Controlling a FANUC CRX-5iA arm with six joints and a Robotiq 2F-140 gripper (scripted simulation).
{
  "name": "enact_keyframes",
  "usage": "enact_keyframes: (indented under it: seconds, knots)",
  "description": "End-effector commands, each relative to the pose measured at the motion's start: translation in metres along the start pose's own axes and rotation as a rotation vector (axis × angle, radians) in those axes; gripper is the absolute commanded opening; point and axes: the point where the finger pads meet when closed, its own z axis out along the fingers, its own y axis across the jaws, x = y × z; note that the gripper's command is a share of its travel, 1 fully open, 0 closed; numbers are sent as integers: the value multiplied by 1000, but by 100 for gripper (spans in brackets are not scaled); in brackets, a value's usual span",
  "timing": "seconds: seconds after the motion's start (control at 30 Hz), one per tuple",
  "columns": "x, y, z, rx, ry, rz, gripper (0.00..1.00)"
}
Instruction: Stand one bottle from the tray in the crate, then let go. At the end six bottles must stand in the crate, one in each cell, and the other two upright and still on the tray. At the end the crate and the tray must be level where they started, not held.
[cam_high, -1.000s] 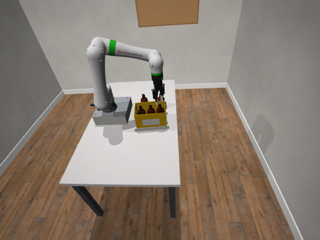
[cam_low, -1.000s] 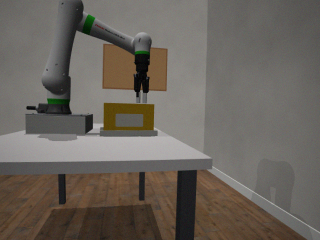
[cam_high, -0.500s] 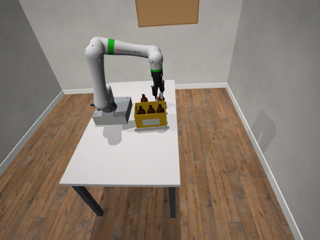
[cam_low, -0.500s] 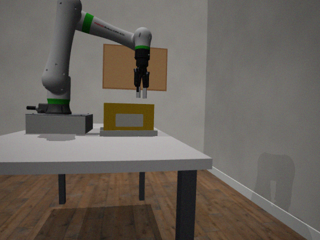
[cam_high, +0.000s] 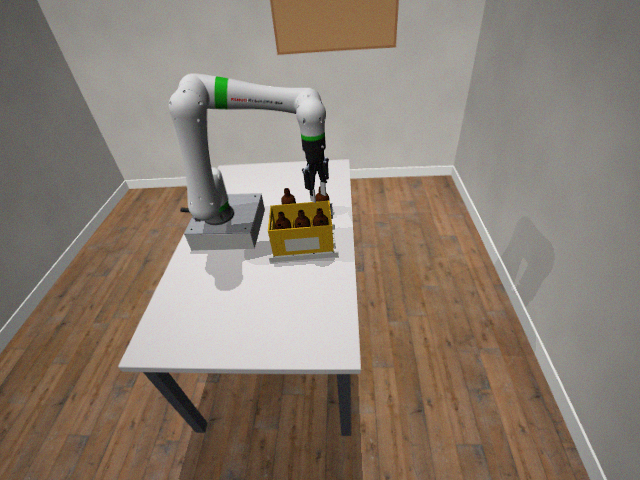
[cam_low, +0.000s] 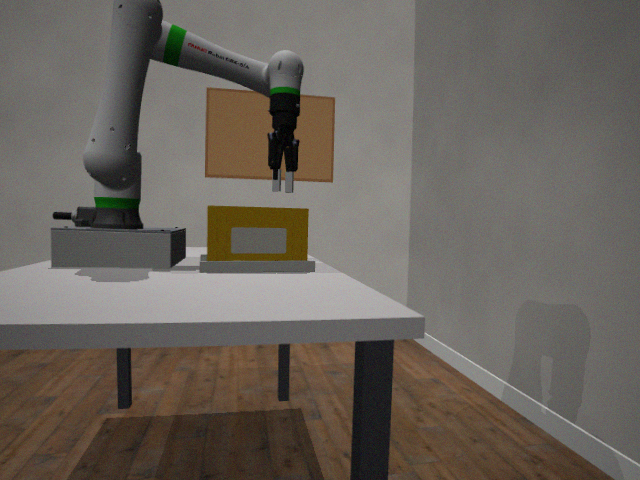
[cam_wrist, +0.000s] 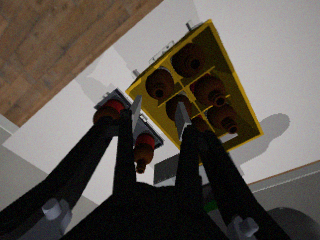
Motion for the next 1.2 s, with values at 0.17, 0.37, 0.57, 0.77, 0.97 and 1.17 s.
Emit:
enact_keyframes:
  seconds: [0.17, 0.37, 0.57, 0.77, 0.97, 1.17]
  knots:
    - [0, 0, 0, 0, 0, 0, 0]
    - [0, 0, 0, 0, 0, 0, 0]
    - [0, 0, 0, 0, 0, 0, 0]
    - [0, 0, 0, 0, 0, 0, 0]
    - [0, 0, 0, 0, 0, 0, 0]
    - [0, 0, 0, 0, 0, 0, 0]
